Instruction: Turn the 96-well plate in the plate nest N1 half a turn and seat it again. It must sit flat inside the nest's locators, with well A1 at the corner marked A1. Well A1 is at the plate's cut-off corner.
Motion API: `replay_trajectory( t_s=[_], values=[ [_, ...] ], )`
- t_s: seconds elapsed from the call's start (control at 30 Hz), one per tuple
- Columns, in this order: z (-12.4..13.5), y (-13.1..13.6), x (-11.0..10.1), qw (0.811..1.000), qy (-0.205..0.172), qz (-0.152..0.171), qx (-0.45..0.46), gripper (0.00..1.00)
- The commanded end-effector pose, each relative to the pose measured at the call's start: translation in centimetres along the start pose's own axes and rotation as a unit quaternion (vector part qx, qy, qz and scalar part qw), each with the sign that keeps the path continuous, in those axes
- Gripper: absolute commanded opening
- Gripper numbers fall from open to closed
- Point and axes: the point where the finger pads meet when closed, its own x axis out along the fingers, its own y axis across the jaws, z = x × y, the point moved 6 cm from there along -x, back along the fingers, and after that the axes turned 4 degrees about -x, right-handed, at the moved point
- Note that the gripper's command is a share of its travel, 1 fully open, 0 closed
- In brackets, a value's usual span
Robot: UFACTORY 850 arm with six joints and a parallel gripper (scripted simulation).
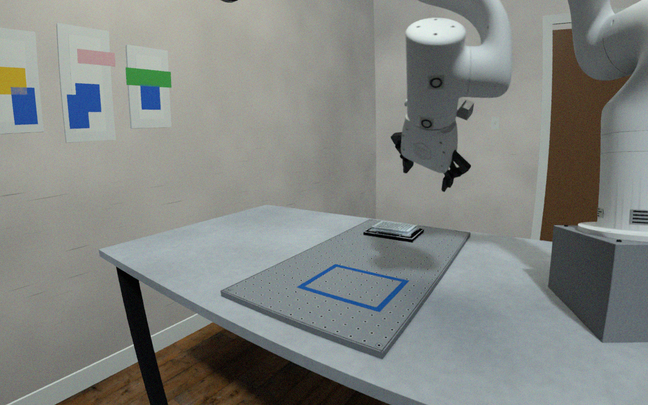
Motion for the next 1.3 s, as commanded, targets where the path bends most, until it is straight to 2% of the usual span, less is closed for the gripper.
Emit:
replay_trajectory(
  t_s=[0.0, 0.03, 0.1, 0.23, 0.3, 0.43, 0.5, 0.6, 0.67, 0.73, 0.87, 0.97, 1.1, 1.17, 1.23, 1.27],
  values=[
    [-0.1, -1.2, 2.1, 0.997, -0.005, 0.059, 0.039, 1.0],
    [-0.2, -1.5, 2.6, 0.996, -0.007, 0.073, 0.049, 1.0],
    [-0.2, -1.5, 2.6, 0.996, -0.007, 0.073, 0.049, 1.0],
    [-0.4, -2.6, 4.7, 0.988, -0.017, 0.122, 0.091, 1.0],
    [-0.4, -2.8, 5.1, 0.986, -0.019, 0.131, 0.099, 1.0],
    [-0.8, -4.0, 7.1, 0.973, -0.031, 0.177, 0.144, 1.0],
    [-0.8, -4.2, 7.4, 0.972, -0.032, 0.18, 0.148, 1.0],
    [-1.1, -5.1, 8.9, 0.959, -0.043, 0.21, 0.184, 1.0],
    [-1.1, -5.1, 8.9, 0.959, -0.043, 0.21, 0.184, 1.0],
    [-1.3, -5.7, 9.9, 0.953, -0.048, 0.222, 0.199, 1.0],
    [-1.9, -6.9, 11.8, 0.932, -0.064, 0.257, 0.249, 1.0],
    [-2.0, -7.3, 12.5, 0.93, -0.065, 0.258, 0.252, 1.0],
    [-2.8, -8.5, 14.4, 0.905, -0.081, 0.286, 0.304, 1.0],
    [-3.0, -9.0, 15.3, 0.904, -0.082, 0.288, 0.307, 1.0],
    [-3.0, -9.0, 15.3, 0.904, -0.082, 0.288, 0.307, 1.0],
    [-3.3, -9.3, 15.7, 0.897, -0.086, 0.293, 0.32, 1.0]
  ],
)
